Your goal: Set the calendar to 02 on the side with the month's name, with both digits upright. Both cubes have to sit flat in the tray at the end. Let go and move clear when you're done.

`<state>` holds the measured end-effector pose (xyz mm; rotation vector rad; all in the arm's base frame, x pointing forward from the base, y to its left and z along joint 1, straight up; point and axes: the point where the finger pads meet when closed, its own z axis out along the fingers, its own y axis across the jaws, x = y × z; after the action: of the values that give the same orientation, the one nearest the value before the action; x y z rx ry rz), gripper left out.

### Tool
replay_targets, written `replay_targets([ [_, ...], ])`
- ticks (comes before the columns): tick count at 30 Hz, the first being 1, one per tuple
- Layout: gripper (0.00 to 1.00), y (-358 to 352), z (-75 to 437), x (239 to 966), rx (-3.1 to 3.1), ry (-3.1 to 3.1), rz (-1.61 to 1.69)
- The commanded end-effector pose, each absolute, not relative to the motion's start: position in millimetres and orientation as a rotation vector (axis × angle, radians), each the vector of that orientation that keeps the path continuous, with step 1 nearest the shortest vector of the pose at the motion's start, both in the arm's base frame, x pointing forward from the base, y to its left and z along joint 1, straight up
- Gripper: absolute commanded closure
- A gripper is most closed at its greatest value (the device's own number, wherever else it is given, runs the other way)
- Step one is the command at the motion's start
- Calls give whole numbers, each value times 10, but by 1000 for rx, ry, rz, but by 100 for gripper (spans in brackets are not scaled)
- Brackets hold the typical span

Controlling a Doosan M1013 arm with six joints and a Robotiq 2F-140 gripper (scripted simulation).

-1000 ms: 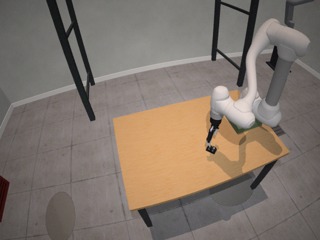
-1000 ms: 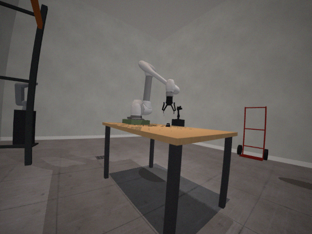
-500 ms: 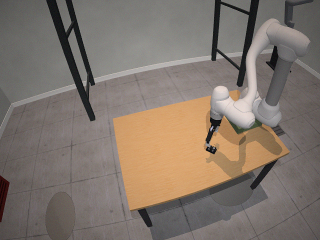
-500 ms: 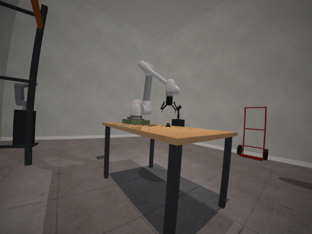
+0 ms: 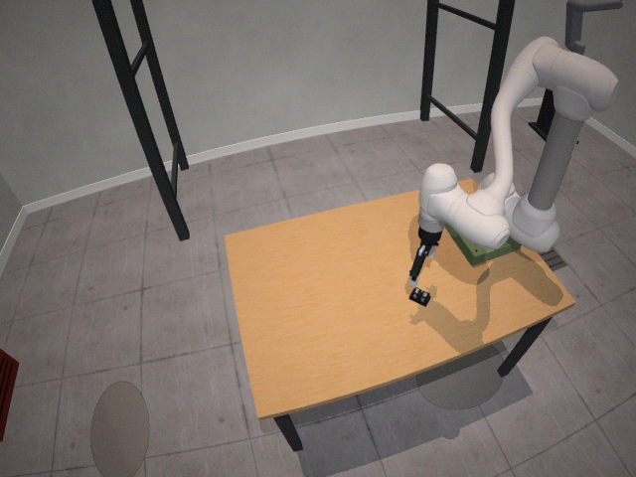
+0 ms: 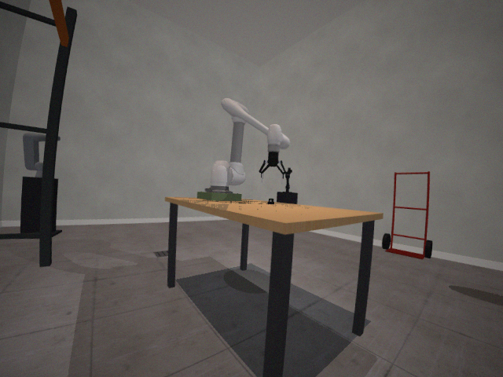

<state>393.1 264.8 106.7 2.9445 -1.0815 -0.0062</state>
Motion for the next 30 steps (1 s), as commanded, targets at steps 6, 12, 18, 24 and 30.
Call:
replay_targets([
  [6,0,2649,1264,3932,2944,-1081,-6],
  [12,0,2649,1376,3933,2944,-1081,-6],
  [18,0,2649,1387,3933,2944,-1081,-6],
  [24,0,2649,1387,3933,2944,-1081,-6],
  [30,0,2649,1387,3933,2944,-1081,-6],
])
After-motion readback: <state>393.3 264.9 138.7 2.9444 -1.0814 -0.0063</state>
